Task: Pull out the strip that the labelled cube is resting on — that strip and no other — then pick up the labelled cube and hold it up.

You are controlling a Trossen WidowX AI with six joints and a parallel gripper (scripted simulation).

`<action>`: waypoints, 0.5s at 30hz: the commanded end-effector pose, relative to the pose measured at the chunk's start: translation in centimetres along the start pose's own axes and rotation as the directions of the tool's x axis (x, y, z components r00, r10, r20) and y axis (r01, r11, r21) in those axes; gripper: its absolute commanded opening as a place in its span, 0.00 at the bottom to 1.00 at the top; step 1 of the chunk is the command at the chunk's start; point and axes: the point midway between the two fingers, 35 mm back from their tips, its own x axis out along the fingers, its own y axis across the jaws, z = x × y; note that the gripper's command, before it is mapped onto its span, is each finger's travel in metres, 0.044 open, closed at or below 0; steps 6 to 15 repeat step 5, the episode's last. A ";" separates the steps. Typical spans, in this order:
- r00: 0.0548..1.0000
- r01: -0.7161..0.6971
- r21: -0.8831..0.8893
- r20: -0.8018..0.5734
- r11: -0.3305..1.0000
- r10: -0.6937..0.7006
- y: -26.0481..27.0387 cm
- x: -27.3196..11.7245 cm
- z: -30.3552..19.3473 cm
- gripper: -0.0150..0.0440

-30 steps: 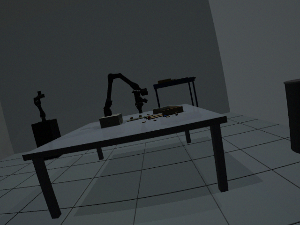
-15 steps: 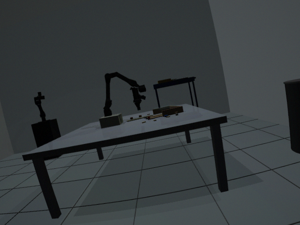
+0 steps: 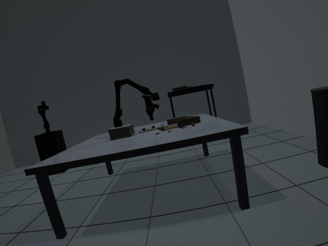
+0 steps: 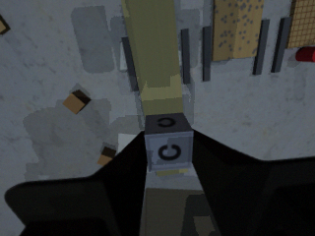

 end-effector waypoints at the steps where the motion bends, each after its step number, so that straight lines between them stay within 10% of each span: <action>1: 1.000 0.004 0.003 0.001 1.000 -0.004 0.0 -0.1 0.0 0.25; 15: 1.000 0.004 0.003 0.001 1.000 -0.004 0.0 -0.1 0.0 0.25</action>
